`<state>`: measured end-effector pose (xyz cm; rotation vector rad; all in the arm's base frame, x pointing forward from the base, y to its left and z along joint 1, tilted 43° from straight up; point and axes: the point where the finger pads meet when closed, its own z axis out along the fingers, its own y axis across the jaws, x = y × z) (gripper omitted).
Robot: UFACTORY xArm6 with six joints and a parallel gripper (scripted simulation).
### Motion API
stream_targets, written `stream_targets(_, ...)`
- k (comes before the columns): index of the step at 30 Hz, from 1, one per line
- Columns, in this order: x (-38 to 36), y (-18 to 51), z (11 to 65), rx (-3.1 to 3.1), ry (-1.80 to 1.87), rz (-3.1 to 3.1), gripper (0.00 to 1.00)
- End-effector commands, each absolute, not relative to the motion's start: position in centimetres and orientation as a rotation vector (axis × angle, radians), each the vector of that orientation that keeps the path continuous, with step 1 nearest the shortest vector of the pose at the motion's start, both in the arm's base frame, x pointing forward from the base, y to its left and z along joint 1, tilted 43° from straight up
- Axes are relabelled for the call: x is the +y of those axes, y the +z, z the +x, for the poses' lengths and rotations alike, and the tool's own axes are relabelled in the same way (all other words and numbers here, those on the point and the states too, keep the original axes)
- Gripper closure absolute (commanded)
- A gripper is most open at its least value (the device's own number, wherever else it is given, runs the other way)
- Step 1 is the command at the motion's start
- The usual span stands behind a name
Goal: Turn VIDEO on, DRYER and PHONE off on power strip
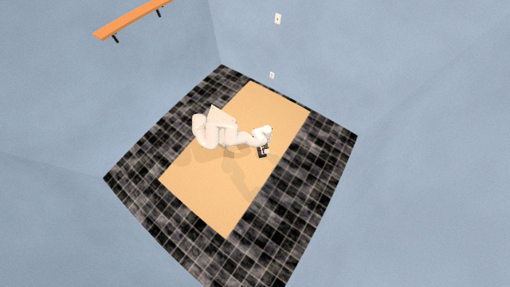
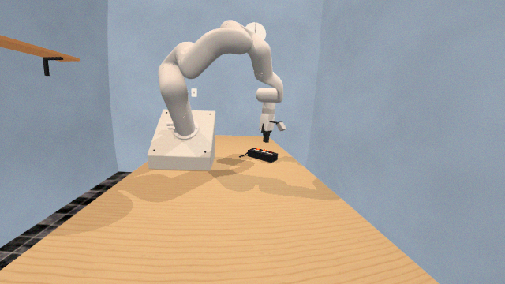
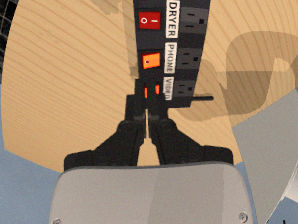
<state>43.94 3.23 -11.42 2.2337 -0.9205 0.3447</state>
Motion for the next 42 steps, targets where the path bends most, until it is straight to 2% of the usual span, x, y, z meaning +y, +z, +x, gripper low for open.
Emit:
stream_targets(1, 3.4, -11.3, 44.1, -0.921, 0.348, 2.236, 1.00)
stream_targets(42, 2.1, -12.7, 44.1, -0.921, 0.348, 2.236, 1.00)
